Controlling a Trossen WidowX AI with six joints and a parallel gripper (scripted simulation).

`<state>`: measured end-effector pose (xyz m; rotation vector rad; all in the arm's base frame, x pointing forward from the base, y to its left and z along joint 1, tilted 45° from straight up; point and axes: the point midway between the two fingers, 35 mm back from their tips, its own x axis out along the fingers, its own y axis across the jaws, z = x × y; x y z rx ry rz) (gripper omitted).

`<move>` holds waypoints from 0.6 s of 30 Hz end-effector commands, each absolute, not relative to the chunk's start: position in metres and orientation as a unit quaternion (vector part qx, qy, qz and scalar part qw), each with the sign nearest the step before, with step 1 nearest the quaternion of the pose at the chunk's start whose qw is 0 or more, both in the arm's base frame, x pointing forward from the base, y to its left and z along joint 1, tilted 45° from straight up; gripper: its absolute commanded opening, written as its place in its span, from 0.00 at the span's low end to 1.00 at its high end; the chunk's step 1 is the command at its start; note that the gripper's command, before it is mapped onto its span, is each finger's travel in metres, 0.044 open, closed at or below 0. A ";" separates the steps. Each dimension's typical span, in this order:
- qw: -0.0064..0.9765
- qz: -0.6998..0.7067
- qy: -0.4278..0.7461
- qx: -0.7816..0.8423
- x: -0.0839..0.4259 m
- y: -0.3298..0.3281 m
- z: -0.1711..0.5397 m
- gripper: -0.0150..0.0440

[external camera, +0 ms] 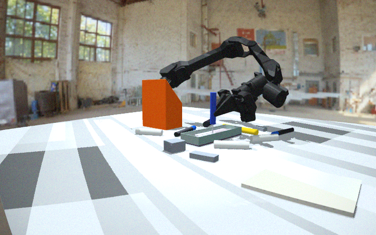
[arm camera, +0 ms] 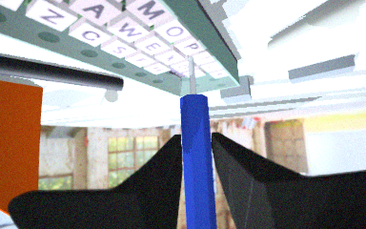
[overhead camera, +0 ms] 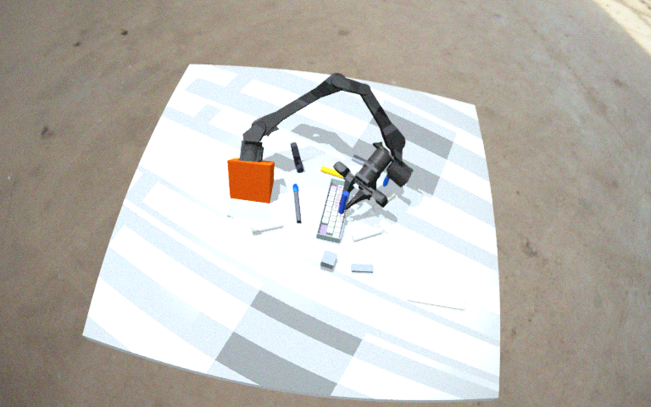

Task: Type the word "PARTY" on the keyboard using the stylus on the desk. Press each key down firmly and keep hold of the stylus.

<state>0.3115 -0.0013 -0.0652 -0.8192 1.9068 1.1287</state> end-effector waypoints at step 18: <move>0.381 0.441 0.747 -0.320 0.311 0.004 -0.070 0.39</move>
